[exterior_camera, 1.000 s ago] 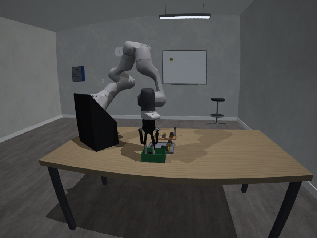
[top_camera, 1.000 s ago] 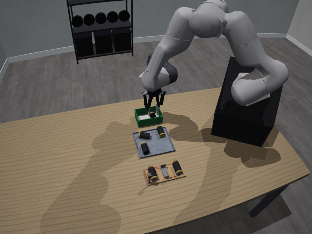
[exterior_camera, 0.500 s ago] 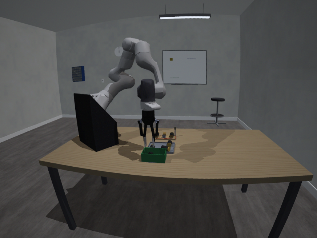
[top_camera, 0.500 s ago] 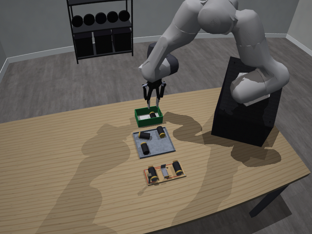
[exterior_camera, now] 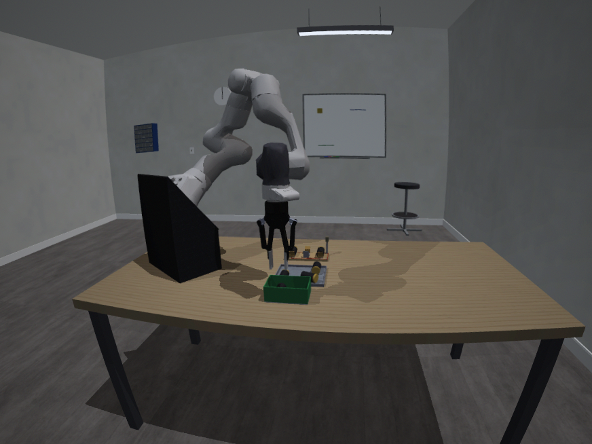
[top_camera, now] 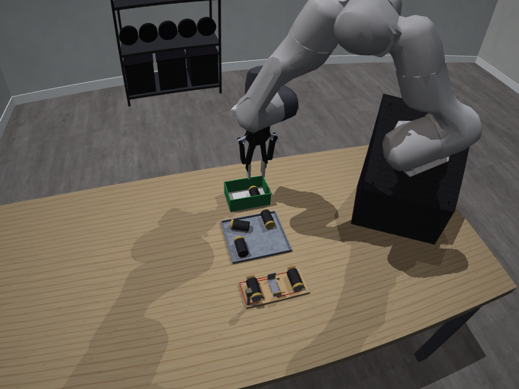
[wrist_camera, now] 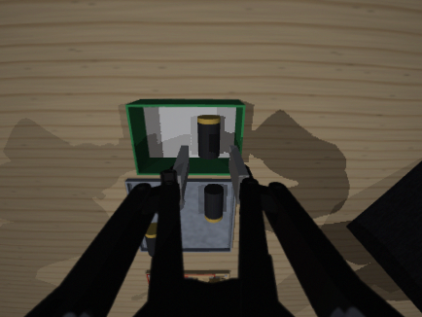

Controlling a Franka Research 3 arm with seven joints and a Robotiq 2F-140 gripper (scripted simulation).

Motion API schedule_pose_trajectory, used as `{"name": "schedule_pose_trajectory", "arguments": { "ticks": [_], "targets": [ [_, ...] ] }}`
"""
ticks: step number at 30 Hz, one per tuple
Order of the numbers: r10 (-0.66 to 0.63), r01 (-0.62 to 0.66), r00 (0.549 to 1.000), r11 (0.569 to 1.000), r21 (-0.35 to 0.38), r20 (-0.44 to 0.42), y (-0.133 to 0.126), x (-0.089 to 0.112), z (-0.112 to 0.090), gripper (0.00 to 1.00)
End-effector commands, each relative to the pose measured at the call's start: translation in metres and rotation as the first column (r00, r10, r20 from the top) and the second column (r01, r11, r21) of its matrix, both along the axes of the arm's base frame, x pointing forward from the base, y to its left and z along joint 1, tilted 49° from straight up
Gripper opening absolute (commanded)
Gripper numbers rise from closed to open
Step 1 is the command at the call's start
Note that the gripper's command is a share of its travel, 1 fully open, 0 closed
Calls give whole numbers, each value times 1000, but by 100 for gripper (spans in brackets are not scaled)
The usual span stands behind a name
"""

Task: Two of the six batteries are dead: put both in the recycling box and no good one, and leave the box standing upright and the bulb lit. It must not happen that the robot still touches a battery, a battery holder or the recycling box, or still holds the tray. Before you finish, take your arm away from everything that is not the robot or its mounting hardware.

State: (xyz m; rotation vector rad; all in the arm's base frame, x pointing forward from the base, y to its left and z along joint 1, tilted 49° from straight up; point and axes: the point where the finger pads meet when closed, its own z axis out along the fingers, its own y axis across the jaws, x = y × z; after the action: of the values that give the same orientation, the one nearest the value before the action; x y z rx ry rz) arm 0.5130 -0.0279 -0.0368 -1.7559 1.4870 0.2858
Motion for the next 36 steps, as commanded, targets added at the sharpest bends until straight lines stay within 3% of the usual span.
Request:
{"name": "schedule_pose_trajectory", "arguments": {
  "ticks": [1, 11, 20, 26, 36],
  "targets": [
    [1, -1, 1000, 1000, 8, -5, -10, -6, 12, 29],
    [1, -1, 1000, 1000, 8, -5, -5, -10, 19, 29],
    [1, -1, 1000, 1000, 8, -5, 67, -45, 80, 29],
    [1, -1, 1000, 1000, 8, -5, 81, -52, 91, 29],
    [4, -4, 1000, 1000, 6, -2, 81, -52, 91, 29]
  ]
}}
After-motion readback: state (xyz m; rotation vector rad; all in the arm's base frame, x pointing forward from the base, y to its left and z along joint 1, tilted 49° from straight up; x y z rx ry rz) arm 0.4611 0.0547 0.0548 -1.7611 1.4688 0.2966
